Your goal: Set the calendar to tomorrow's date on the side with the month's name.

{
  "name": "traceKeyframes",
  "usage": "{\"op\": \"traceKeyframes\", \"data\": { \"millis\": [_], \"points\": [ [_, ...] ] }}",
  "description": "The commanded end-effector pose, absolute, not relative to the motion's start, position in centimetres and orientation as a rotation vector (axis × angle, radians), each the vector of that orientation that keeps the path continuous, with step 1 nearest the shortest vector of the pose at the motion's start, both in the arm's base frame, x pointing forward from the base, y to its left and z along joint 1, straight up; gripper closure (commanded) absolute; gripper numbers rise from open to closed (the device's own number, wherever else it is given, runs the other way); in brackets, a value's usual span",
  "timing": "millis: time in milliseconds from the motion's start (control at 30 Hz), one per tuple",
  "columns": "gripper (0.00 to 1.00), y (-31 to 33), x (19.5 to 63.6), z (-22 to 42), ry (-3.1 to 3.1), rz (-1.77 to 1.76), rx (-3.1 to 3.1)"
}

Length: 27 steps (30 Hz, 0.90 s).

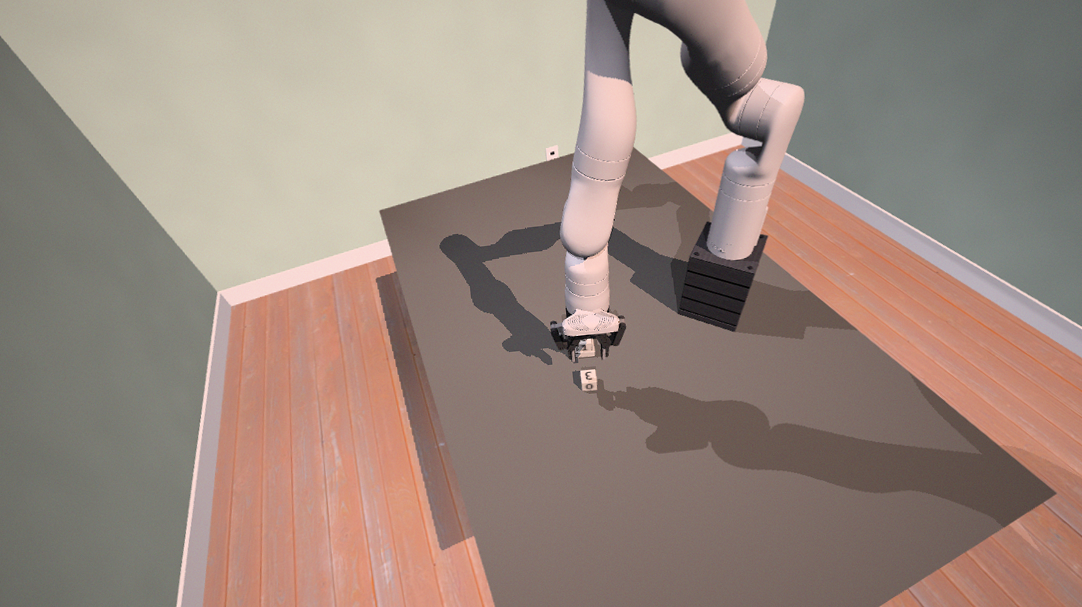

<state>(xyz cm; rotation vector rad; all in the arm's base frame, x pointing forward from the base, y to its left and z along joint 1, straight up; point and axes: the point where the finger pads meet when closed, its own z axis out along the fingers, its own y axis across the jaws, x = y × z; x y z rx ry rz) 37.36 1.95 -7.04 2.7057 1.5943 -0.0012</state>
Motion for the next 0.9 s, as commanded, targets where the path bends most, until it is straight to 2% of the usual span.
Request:
{"op": "traceKeyframes", "data": {
  "millis": [0,867],
  "points": [
    [0.52,1.96,37.41,-6.99,1.594,0.001,2.705],
    [0.52,1.96,37.41,-6.99,1.594,0.001,2.705]
  ]
}}
